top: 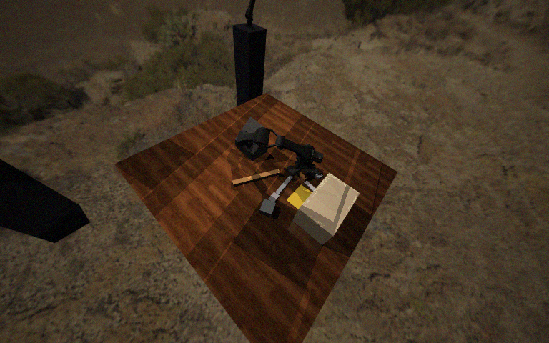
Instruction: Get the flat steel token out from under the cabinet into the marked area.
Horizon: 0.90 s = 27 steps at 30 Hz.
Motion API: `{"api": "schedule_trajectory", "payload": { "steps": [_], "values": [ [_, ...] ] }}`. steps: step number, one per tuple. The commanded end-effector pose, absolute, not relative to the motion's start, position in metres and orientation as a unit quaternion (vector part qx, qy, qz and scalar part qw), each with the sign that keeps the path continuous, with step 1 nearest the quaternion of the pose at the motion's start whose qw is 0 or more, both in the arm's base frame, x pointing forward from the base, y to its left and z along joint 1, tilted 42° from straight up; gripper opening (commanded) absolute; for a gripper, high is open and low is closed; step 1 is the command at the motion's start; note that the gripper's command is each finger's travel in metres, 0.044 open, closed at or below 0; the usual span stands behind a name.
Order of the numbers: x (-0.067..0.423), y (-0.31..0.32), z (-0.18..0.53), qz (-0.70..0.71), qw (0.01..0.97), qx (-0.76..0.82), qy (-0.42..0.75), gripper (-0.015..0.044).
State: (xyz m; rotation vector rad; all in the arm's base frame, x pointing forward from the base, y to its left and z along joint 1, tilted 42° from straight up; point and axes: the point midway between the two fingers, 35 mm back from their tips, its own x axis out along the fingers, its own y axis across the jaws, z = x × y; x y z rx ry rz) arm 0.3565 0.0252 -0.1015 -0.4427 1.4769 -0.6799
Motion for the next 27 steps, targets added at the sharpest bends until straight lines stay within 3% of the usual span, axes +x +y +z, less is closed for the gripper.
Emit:
{"api": "schedule_trajectory", "payload": {
  "steps": [1,27],
  "values": [
    [0.364,0.025,-0.101,-0.3,0.667,-0.195,0.654,0.0],
    [0.388,0.022,-0.1,-0.301,0.667,-0.195,0.653,0.0]
  ]
}}
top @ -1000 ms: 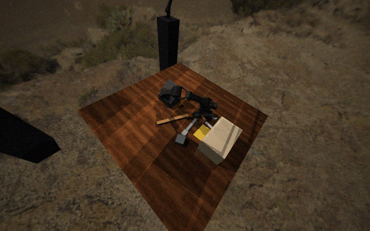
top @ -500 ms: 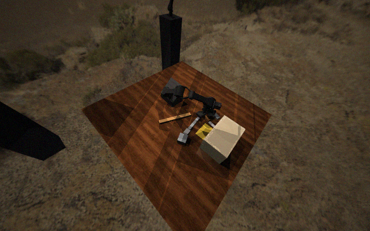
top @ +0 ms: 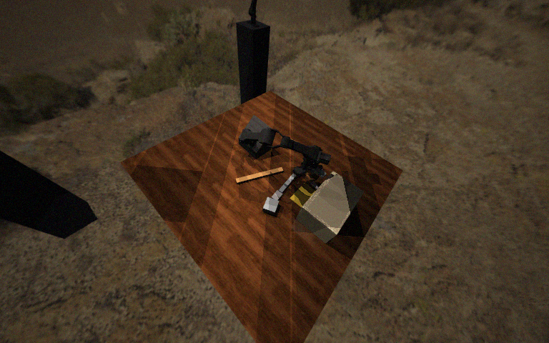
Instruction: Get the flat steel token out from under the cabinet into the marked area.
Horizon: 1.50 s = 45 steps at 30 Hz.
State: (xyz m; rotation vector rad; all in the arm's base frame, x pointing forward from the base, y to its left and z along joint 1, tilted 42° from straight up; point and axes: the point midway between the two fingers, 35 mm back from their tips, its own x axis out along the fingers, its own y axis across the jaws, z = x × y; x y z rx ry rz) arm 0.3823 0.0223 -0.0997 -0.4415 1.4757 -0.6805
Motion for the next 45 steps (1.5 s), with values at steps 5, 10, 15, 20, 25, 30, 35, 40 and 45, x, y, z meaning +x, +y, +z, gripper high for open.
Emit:
{"api": "schedule_trajectory", "payload": {
  "steps": [5,10,15,20,25,30,35,40,45],
  "values": [
    [0.392,0.022,-0.099,-0.301,0.667,-0.195,0.653,0.0],
    [0.397,0.021,-0.099,-0.301,0.667,-0.195,0.653,0.0],
    [0.401,0.021,-0.099,-0.301,0.667,-0.195,0.653,0.0],
    [0.405,0.02,-0.098,-0.301,0.667,-0.195,0.653,0.0],
    [0.409,0.019,-0.098,-0.301,0.668,-0.195,0.653,0.0],
    [0.413,0.019,-0.097,-0.301,0.668,-0.195,0.653,0.0],
    [0.414,0.017,-0.098,-0.301,0.668,-0.195,0.652,0.0],
    [0.413,0.015,-0.096,-0.301,0.668,-0.195,0.653,0.0],
    [0.412,0.009,-0.092,-0.301,0.667,-0.195,0.653,0.0]
  ]
}}
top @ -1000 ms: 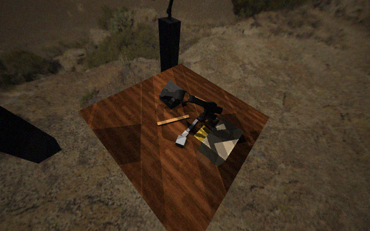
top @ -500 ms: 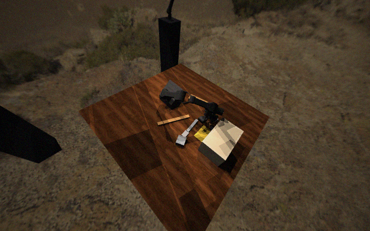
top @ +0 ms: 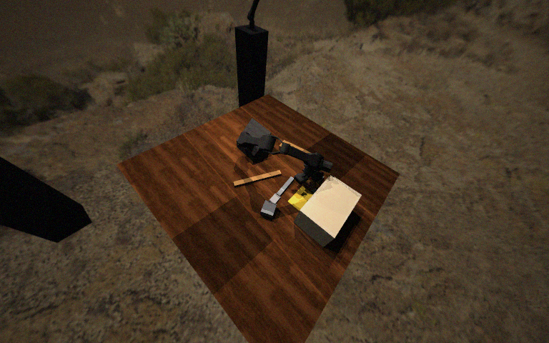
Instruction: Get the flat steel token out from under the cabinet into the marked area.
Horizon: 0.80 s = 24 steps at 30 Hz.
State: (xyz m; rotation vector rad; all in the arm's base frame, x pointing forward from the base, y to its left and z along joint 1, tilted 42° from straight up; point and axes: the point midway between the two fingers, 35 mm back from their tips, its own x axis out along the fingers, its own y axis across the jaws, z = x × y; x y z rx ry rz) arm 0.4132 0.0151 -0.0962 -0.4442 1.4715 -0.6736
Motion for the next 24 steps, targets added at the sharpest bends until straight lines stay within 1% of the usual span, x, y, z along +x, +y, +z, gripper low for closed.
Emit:
{"api": "schedule_trajectory", "payload": {
  "steps": [1,24],
  "values": [
    [0.412,0.008,-0.091,-0.301,0.667,-0.195,0.652,0.0],
    [0.408,-0.013,-0.074,-0.302,0.667,-0.196,0.653,0.0]
  ]
}}
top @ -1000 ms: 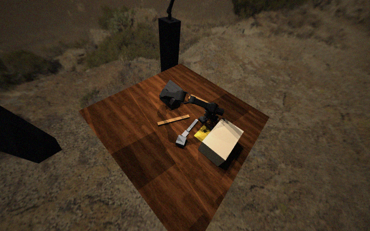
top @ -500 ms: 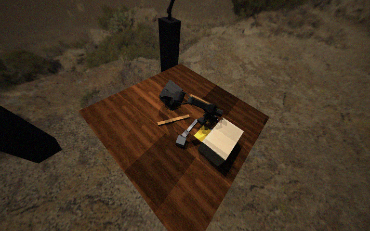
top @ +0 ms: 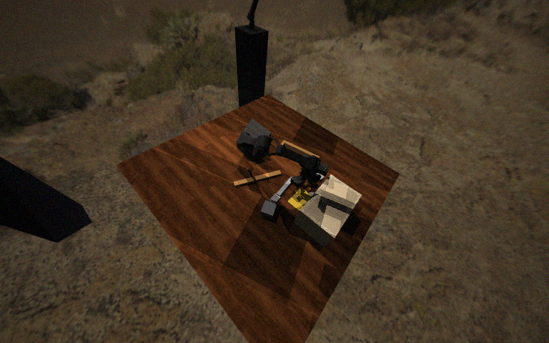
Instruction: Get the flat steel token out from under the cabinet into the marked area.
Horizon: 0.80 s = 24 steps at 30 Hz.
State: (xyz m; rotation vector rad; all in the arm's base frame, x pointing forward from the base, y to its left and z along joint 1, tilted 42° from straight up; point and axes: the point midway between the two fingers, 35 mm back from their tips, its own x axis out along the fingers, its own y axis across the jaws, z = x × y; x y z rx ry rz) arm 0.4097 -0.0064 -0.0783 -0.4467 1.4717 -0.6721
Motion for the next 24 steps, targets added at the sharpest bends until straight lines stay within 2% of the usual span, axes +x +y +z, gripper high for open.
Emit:
{"api": "schedule_trajectory", "payload": {
  "steps": [1,24],
  "values": [
    [0.4077,-0.0136,-0.0733,-0.302,0.667,-0.196,0.653,0.0],
    [0.3993,-0.0175,-0.0699,-0.302,0.667,-0.196,0.653,0.0]
  ]
}}
